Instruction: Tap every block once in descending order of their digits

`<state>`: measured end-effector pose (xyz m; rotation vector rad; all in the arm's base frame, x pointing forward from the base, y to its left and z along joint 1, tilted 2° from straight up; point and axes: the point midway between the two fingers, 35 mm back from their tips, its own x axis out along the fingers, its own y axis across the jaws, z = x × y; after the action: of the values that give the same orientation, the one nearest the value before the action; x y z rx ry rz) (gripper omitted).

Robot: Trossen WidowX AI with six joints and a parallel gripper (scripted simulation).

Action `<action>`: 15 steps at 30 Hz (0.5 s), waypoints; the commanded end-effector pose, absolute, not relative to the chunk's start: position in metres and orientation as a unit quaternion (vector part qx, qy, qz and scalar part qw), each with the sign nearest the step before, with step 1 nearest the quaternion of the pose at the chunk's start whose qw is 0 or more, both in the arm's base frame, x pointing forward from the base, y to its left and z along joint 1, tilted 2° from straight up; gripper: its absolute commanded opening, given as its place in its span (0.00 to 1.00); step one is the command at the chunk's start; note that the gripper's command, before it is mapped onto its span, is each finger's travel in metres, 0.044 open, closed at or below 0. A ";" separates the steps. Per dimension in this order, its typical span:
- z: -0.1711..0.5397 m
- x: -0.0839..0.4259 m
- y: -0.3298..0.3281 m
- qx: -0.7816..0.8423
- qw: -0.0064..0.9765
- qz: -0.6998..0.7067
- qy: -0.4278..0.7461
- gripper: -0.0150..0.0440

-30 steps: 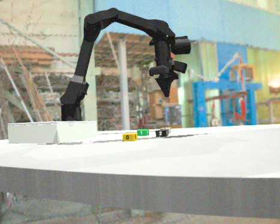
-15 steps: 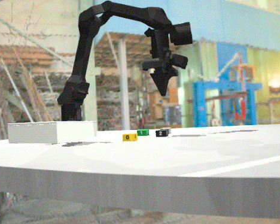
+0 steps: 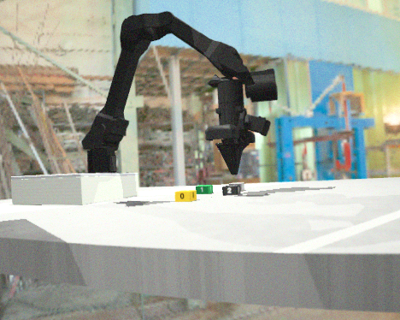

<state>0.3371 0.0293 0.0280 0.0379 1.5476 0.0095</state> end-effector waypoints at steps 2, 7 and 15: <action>0.025 0.338 0.030 0.017 0.718 0.006 0.696 0.29; 0.017 0.339 0.030 0.017 0.718 0.006 0.696 0.29; 0.004 0.339 0.031 0.017 0.718 0.006 0.696 0.29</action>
<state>0.3405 0.0302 0.0103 0.0373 1.5325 0.0121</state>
